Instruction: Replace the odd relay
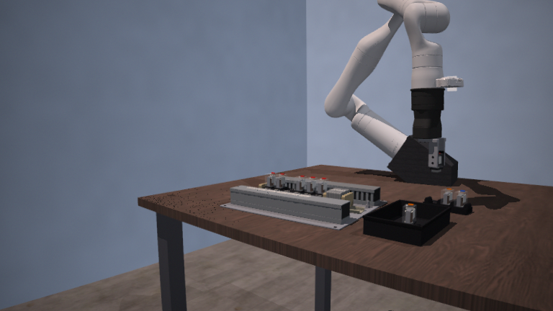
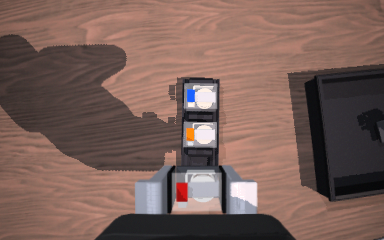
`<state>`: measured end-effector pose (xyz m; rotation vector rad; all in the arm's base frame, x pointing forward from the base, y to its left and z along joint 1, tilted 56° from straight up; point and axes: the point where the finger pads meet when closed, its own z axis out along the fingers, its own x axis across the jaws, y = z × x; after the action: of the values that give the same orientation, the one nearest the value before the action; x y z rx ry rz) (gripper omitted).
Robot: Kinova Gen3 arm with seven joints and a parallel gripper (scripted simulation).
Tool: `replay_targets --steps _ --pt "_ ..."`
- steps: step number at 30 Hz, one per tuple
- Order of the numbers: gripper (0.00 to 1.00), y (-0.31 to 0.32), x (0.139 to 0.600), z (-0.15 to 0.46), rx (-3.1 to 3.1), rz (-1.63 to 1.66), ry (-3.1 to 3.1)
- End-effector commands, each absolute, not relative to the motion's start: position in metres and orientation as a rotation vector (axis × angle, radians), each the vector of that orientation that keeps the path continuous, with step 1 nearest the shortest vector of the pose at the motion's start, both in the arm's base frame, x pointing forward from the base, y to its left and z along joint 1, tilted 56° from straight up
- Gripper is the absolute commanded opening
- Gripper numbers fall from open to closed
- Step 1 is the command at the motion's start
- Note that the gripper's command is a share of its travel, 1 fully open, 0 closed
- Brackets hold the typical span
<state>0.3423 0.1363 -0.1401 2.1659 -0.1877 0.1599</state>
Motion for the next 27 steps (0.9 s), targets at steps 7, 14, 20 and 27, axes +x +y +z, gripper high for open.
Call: replay_targets --steps 7,14,20,27 --pt "0.0 0.1459 0.345 -0.1317 2.165 0.168 -0.185" --pt "0.0 0.146 0.3442 -0.133 2.168 0.164 -0.189" --pt "0.0 0.1461 0.3449 -0.1319 2.166 0.166 -0.187" --pt "0.0 0.1461 0.3458 -0.1306 2.164 0.17 -0.185"
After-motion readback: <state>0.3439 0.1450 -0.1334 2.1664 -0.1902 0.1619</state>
